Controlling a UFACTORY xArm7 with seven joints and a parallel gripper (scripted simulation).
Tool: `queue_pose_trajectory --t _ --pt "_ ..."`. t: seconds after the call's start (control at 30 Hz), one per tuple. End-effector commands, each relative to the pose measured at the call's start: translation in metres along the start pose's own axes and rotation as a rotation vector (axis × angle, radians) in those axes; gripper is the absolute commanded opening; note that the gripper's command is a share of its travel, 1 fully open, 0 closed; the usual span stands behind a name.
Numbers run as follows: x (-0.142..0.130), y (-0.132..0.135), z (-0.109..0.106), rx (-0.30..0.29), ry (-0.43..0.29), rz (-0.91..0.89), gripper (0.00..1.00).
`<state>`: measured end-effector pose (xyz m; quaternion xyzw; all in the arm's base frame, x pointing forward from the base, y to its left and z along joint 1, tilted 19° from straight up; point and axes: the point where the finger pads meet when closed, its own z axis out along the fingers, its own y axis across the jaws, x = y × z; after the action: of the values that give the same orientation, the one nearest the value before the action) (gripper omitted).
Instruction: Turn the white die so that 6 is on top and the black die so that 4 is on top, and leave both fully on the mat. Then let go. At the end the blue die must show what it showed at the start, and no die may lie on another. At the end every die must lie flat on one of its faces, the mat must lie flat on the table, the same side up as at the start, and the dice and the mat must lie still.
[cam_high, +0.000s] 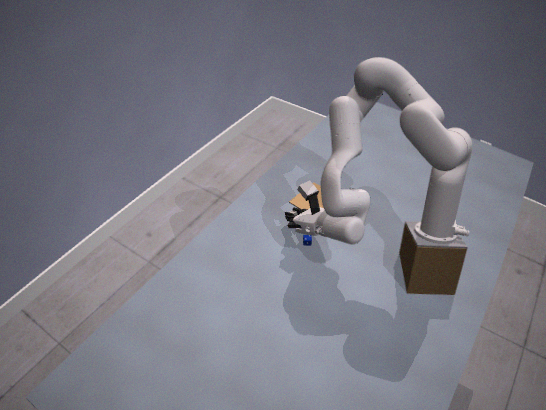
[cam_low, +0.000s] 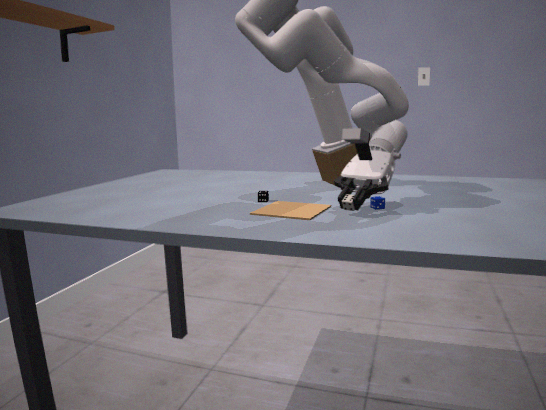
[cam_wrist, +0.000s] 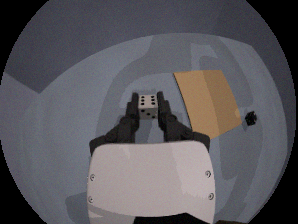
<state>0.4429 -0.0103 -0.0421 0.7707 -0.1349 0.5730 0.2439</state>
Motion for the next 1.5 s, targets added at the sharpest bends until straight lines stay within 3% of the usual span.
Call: queue_pose_trajectory --t 0.0,1.47 --pt "0.001 -0.001 0.000 0.002 0.002 0.002 0.21" --pt "-0.010 -0.001 0.005 0.002 0.002 0.002 0.21"
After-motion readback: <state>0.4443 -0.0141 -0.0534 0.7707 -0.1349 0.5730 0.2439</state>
